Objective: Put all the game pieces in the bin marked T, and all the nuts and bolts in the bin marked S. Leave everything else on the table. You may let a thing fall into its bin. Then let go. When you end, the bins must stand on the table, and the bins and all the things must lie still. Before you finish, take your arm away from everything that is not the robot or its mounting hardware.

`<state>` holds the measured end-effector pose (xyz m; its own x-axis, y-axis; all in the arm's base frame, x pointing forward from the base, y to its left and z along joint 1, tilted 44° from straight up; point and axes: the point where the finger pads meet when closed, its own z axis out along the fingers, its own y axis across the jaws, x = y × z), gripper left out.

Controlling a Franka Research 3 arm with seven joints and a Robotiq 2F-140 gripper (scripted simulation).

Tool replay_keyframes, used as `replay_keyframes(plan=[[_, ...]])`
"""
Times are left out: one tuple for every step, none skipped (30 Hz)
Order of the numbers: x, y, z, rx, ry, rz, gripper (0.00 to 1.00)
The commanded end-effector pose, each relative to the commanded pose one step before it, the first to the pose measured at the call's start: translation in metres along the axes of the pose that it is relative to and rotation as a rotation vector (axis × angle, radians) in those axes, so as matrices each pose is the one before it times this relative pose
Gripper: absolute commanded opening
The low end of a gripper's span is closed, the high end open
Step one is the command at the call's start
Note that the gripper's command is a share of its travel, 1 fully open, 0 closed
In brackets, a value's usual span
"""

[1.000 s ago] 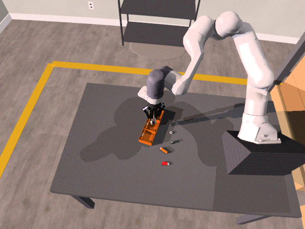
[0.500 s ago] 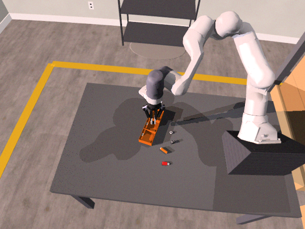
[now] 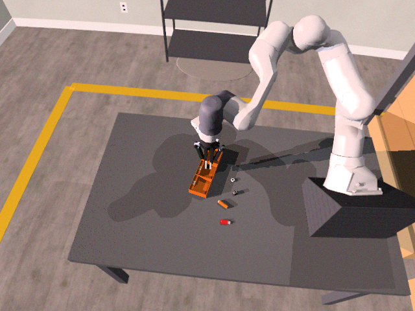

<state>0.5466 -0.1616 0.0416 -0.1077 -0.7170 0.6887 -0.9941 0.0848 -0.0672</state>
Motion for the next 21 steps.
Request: replay_keyframes(plan=[[-0.00142, -0.00045, -0.00035, 0.01008, 0.00508, 0.15669, 0.07], [0.0, 0.00003, 0.0, 0.00086, 0.00049, 0.01442, 0.07], [0.0, 0.00004, 0.0, 0.00093, 0.00047, 0.01445, 0.07], [0.0, 0.0, 0.0, 0.0, 0.0, 0.0, 0.07], [0.0, 0.0, 0.0, 0.0, 0.0, 0.0, 0.07], [0.00002, 0.00007, 0.0, 0.00043, 0.00019, 0.0062, 0.07], [0.00003, 0.00007, 0.0, 0.0, 0.0, 0.0, 0.07], [0.00004, 0.00006, 0.0, 0.0, 0.0, 0.0, 0.07], [0.00005, 0.00003, 0.0, 0.0, 0.0, 0.0, 0.07], [0.00007, 0.00001, 0.0, 0.0, 0.0, 0.0, 0.07], [0.00008, -0.00002, 0.0, 0.0, 0.0, 0.0, 0.07], [0.00009, -0.00003, 0.0, 0.0, 0.0, 0.0, 0.07], [0.0001, -0.00004, 0.0, 0.0, 0.0, 0.0, 0.07], [0.0001, -0.00005, 0.0, 0.0, 0.0, 0.0, 0.07], [0.00009, -0.00005, 0.0, 0.0, 0.0, 0.0, 0.07], [0.00009, -0.00004, 0.0, 0.0, 0.0, 0.0, 0.07], [0.00008, -0.00003, 0.0, 0.0, 0.0, 0.0, 0.07], [0.00007, -0.00002, 0.0, 0.0, 0.0, 0.0, 0.07], [0.00006, -0.00001, 0.0, 0.0, 0.0, 0.0, 0.07], [0.00005, 0.0, 0.0, 0.0, 0.0, 0.0, 0.07], [0.0, 0.0, 0.0, 0.0, 0.0, 0.0, 0.07]])
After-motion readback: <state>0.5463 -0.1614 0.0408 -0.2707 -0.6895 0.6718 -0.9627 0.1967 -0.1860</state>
